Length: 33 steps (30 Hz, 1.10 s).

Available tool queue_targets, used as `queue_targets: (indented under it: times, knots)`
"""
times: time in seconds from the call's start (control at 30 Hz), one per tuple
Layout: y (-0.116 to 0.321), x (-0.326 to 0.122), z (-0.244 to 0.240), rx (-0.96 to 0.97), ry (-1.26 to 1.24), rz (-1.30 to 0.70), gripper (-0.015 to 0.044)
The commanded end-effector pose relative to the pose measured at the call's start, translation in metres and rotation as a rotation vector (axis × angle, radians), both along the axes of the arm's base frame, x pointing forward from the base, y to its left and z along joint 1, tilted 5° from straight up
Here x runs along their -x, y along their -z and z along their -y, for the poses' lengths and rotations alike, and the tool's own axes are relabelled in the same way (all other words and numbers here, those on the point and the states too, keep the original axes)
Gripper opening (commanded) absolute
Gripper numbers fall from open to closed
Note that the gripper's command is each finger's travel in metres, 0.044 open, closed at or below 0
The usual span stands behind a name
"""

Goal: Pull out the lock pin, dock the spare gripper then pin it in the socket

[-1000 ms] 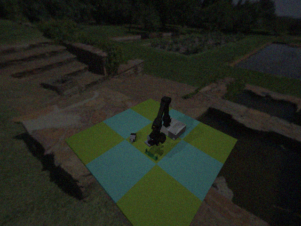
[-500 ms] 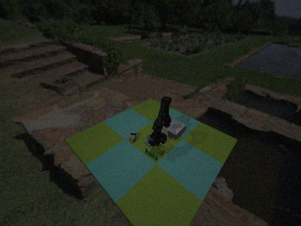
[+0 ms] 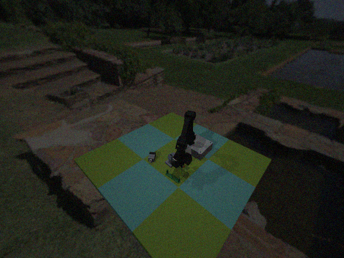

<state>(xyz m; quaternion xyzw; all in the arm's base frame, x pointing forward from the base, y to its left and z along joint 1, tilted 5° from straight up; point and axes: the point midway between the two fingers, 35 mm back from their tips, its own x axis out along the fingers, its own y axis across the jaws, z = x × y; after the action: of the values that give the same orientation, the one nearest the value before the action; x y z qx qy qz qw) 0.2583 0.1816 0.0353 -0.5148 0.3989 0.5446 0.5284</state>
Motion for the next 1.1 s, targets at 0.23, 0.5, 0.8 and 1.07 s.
queue_targets:
  times: [0.23,0.5,0.8,1.07]
  knots:
    - [-0.001,0.000,-0.009,0.004,0.005,0.000,0.0000]
    - [-0.002,0.001,-0.016,0.005,0.006,-0.001,0.0000]
    - [-0.004,0.002,-0.024,0.006,0.006,-0.004,0.0000]
    - [-0.006,0.003,-0.031,0.008,0.006,-0.006,0.0000]
